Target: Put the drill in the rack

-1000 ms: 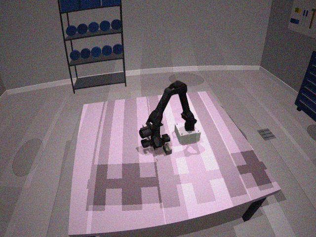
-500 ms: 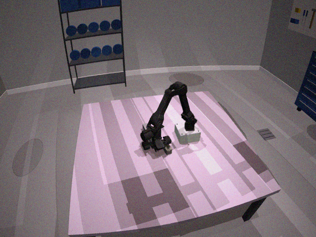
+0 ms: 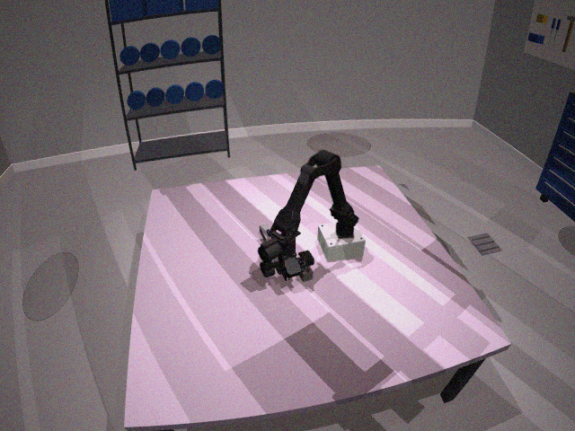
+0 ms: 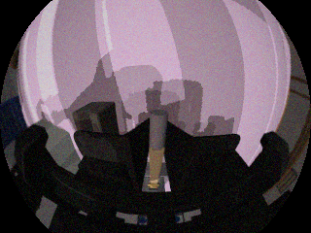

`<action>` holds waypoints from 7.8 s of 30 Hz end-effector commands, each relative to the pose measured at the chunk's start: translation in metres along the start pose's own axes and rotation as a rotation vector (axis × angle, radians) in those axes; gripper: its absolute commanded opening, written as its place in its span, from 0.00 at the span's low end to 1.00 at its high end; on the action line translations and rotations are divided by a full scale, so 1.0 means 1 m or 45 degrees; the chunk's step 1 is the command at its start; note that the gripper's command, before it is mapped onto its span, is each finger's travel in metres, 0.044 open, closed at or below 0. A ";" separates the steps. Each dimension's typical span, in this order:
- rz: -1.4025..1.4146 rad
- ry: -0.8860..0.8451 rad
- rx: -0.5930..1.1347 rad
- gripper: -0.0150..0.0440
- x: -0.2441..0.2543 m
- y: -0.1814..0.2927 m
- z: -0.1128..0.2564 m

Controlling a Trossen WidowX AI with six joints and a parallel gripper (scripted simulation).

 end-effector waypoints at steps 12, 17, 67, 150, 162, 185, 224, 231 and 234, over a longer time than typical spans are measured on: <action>-0.005 0.004 -0.004 0.25 -0.005 -0.023 0.002; -0.005 0.004 -0.004 0.25 -0.003 -0.022 0.004; -0.005 0.004 -0.004 0.25 -0.002 -0.020 0.027; -0.005 -0.004 -0.007 0.25 0.070 -0.043 0.035; -0.005 -0.004 -0.007 0.25 0.070 -0.044 0.017; -0.005 -0.004 -0.007 0.25 0.070 -0.045 -0.008; -0.005 -0.005 -0.006 0.25 0.071 -0.042 -0.015; -0.005 -0.005 -0.006 0.25 0.071 -0.042 -0.015; -0.005 -0.005 -0.006 0.25 0.071 -0.042 -0.015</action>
Point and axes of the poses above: the point midway between the two fingers, 35 mm back from their tips, its own z axis back along the fingers, its own x axis across the jaws, y = z × x, the point moved 1 cm from there along z, back along the fingers, and after that the axes turned 8 degrees about z, right-handed, at the moved point
